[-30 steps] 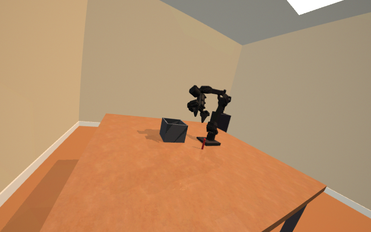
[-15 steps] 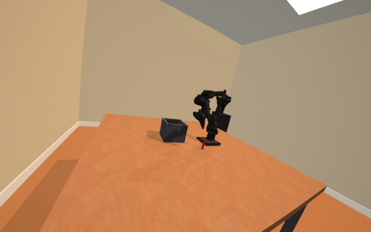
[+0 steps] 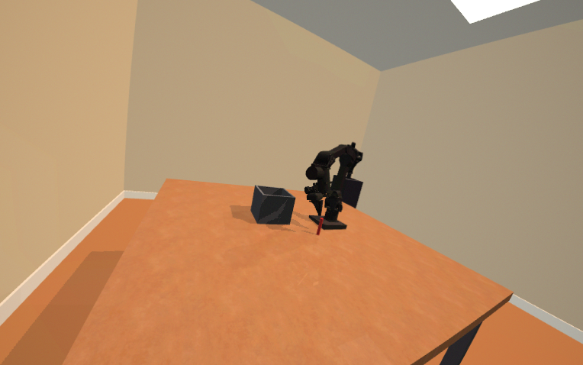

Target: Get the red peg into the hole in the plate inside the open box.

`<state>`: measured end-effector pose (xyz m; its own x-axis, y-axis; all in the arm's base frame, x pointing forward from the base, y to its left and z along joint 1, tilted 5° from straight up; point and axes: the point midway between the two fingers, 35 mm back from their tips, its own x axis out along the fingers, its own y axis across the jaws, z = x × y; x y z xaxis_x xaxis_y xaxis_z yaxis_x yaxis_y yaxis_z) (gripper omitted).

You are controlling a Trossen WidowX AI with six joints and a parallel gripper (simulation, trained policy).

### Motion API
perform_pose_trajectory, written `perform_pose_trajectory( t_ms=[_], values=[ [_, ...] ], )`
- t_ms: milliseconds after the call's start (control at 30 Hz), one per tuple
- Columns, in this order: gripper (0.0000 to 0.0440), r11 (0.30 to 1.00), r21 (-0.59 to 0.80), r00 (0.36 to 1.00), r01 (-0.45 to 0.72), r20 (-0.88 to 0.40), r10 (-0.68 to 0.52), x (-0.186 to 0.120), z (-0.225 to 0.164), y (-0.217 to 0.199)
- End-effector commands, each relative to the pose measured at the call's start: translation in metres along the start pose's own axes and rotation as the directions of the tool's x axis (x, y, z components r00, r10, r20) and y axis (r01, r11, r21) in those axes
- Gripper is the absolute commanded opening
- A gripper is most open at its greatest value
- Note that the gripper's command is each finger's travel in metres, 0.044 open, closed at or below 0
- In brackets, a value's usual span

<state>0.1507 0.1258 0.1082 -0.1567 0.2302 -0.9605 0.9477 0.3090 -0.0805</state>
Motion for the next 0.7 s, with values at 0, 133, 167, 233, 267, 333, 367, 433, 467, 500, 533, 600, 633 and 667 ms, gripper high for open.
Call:
perform_pose_trajectory(
  t_ms=[0,133,167,233,267,333,367,433,467,500,533,600,633,667],
  values=[
    [0.044,1.0,0.015,1.0,0.022,0.014,-0.022,0.012,0.005,-0.001],
    [0.044,0.999,0.028,0.999,0.033,0.026,-0.033,0.024,0.01,-0.002],
    [0.0439,0.999,0.031,0.999,0.034,0.029,-0.035,0.027,0.011,-0.002],
    [0.0436,0.999,0.037,0.999,0.036,0.035,-0.038,0.033,0.013,-0.002],
    [0.0433,0.999,0.04,0.999,0.037,0.038,-0.039,0.036,0.014,-0.001],
    [0.0423,0.998,0.045,0.998,0.038,0.043,-0.04,0.041,0.016,-0.001],
    [0.0414,0.998,0.047,0.998,0.037,0.045,-0.039,0.044,0.017,-0.001],
    [0.0381,0.998,0.047,0.998,0.033,0.046,-0.035,0.048,0.018,0.001],
    [0.0359,0.998,0.045,0.998,0.031,0.046,-0.033,0.05,0.018,0.002],
    [0.0335,0.999,0.044,0.998,0.03,0.046,-0.032,0.053,0.019,0.003],
    [0.0309,0.999,0.043,0.998,0.029,0.046,-0.031,0.055,0.019,0.004],
    [0.0259,0.999,0.039,0.998,0.031,0.047,-0.032,0.058,0.02,0.006],
    [0.0233,0.999,0.035,0.998,0.031,0.047,-0.033,0.06,0.02,0.007],
    [0.0207,0.999,0.031,0.998,0.031,0.047,-0.033,0.061,0.02,0.008]
  ],
)
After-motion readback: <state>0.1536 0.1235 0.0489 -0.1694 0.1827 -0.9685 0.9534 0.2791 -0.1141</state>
